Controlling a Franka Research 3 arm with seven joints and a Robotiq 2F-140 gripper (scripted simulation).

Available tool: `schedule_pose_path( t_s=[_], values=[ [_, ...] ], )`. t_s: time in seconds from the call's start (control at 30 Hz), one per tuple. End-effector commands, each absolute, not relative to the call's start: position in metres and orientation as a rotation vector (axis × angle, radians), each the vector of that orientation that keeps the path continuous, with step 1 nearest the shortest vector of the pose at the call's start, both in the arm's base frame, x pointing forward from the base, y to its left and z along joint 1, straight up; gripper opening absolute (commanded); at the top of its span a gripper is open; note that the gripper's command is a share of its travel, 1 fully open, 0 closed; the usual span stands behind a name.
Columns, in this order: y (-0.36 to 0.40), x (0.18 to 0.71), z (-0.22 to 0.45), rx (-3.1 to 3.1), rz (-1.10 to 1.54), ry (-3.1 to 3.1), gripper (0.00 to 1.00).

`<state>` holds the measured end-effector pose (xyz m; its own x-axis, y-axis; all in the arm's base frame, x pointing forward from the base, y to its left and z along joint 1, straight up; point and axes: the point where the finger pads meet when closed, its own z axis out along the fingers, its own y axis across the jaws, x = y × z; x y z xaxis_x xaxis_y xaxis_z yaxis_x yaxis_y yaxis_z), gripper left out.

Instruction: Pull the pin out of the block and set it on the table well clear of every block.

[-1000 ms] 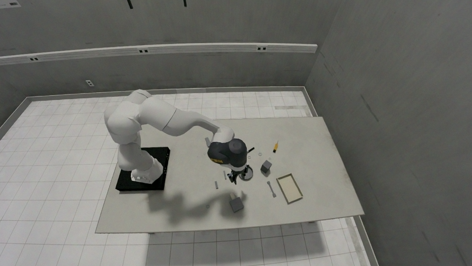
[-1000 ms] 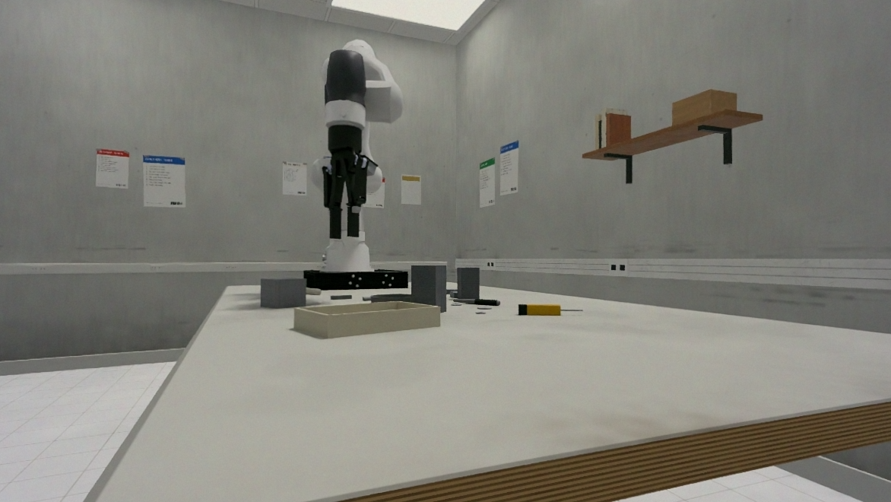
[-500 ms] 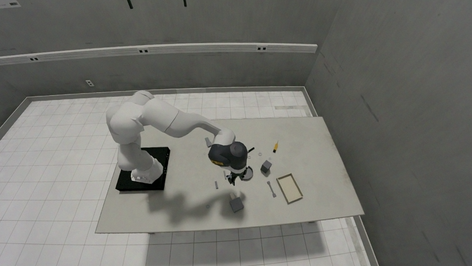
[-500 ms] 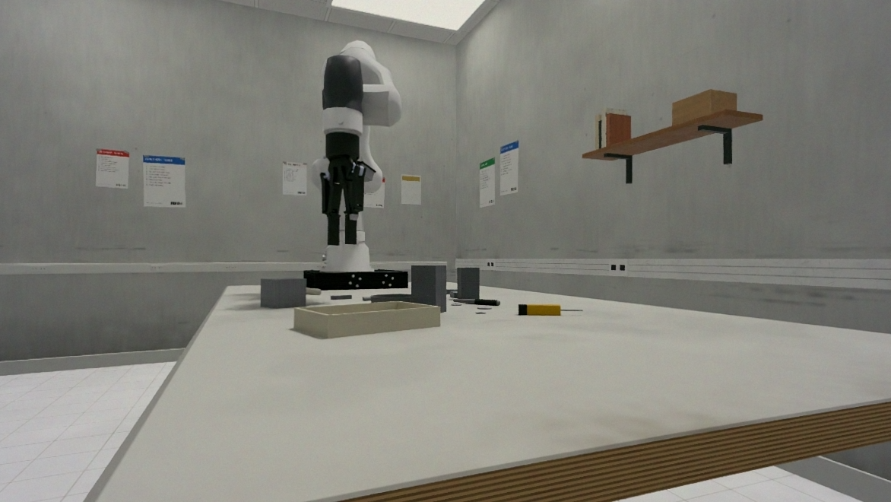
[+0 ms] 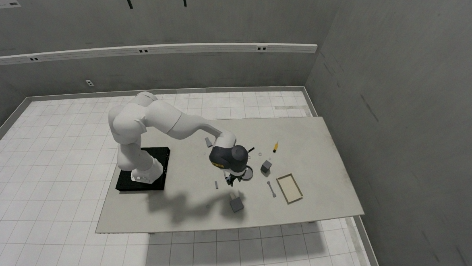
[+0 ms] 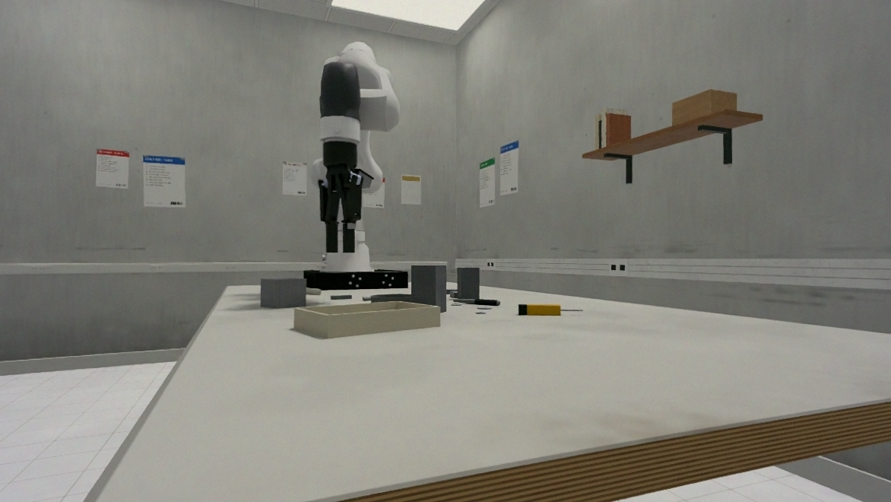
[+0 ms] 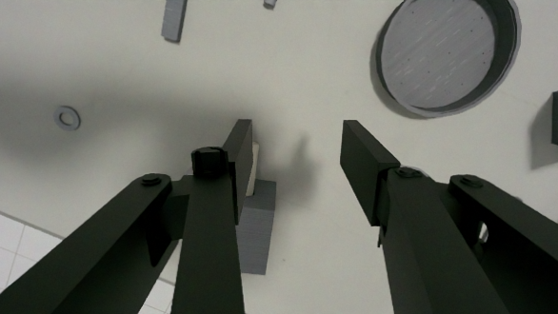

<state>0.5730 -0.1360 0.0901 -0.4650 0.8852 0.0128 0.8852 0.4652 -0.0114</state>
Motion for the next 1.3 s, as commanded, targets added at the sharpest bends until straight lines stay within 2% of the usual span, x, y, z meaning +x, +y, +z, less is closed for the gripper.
schedule_pose_path(
  t_s=[0.0,1.27],
  values=[
    [-0.135,0.57,0.087,-1.601,0.002,-2.666,0.41],
    [-0.128,0.551,0.061,-1.545,0.009,-2.598,0.41]
  ],
)
